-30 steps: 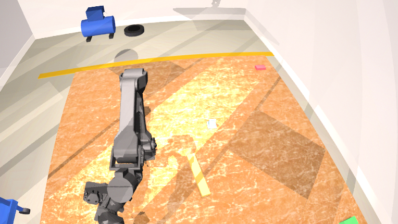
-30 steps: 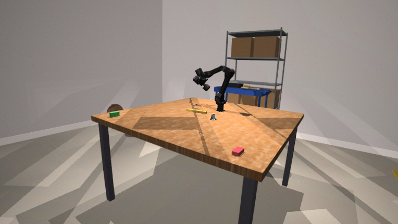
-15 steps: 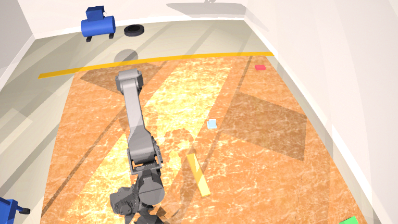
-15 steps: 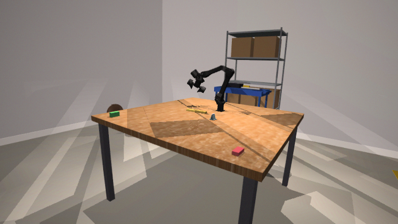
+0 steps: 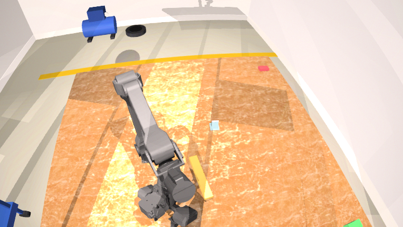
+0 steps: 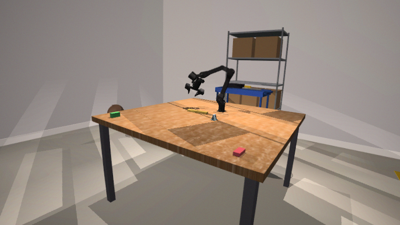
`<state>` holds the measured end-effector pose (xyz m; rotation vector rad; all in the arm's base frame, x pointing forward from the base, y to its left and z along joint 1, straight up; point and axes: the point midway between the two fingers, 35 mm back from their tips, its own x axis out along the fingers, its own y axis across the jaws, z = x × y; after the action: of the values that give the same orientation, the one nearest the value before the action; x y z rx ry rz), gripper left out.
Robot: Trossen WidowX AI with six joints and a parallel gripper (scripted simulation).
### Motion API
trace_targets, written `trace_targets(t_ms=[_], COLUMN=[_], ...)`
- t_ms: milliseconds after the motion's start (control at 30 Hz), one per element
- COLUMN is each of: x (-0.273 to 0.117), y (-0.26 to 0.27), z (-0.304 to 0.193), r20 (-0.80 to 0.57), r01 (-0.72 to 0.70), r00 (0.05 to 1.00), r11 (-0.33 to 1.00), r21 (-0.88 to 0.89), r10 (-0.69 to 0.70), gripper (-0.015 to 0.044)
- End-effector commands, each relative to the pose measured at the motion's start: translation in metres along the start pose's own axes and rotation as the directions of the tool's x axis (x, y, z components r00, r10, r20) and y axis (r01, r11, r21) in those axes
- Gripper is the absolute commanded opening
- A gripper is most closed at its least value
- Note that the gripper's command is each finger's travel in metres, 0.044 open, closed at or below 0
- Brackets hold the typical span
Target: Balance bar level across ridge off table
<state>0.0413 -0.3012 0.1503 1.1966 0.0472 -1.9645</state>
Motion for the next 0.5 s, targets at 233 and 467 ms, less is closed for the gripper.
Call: trace_targets(t_ms=[233, 467], x=[-0.020, -0.036], y=[0.012, 0.011], z=[-0.058, -0.094], r20=[-0.189, -0.297], r01=[-0.046, -0.084], r00=[0.982, 0.955], r11=[0.975, 0.935], r21=[-0.216, -0.344], r10=[0.004, -0.023], gripper=[0.0315, 0.0315])
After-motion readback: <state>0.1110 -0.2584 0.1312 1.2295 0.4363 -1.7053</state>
